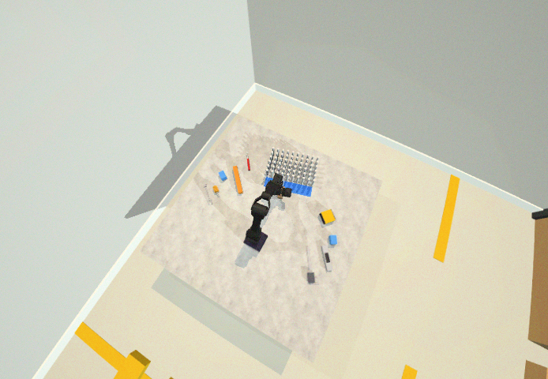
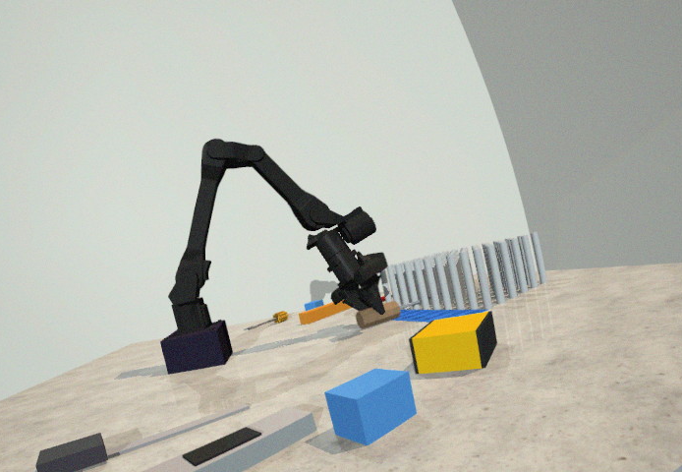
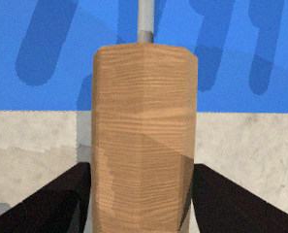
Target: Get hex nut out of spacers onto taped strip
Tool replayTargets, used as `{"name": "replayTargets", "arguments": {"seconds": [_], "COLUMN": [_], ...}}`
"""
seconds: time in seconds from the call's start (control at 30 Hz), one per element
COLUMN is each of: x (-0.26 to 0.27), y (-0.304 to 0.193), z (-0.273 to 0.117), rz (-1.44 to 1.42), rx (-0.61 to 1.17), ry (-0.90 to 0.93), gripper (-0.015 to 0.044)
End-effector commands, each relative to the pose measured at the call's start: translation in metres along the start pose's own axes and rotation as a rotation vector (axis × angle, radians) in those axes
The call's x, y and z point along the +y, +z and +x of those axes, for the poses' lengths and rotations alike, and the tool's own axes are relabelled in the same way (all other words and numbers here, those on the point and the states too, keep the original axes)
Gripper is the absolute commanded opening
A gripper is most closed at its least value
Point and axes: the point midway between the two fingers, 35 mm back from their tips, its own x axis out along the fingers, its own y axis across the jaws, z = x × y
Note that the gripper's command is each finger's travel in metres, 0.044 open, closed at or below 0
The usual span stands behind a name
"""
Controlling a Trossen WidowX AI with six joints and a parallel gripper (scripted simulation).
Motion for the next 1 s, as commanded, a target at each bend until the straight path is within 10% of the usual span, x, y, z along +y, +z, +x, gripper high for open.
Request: {"name": "replayTargets", "arguments": {"seconds": [0.0, 0.97], "x": [0.0, 0.0], "y": [-0.005, -0.02], "z": [-0.002, -0.006], "rz": [-0.004, -0.005], "rx": [0.002, 0.004], "ry": [0.002, 0.002], "gripper": [0.0, 0.0]}}
